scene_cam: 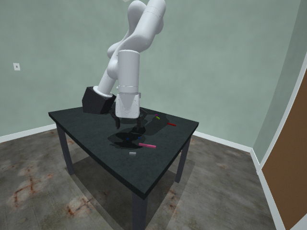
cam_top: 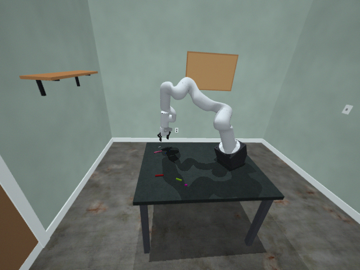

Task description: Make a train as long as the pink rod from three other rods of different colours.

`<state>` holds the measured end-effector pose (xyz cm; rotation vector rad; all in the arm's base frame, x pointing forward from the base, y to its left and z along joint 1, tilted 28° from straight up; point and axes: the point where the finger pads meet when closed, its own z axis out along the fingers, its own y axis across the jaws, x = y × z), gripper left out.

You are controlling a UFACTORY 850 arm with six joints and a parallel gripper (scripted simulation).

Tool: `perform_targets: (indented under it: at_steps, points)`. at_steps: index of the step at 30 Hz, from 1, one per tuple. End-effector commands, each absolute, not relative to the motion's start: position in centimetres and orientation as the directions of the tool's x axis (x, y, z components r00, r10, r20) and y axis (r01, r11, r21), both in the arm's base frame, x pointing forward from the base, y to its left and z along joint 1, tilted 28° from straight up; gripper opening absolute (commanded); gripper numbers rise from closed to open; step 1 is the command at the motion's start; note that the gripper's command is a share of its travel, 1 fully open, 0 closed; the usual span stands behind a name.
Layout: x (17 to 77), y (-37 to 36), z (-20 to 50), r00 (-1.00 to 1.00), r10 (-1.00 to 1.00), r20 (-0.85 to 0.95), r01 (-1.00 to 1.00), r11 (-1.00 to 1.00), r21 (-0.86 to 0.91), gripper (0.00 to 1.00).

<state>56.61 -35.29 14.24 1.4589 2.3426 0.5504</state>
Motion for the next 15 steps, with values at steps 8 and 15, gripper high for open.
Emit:
perform_targets:
  at_steps: [8,15]
  points:
    - [65.1,-29.5,15.2,-0.568,0.809,-0.147,0.691,0.567,0.449,1.00]
    - [65.2,-29.5,15.2,-0.570,0.808,-0.148,0.689,0.569,0.449,1.00]
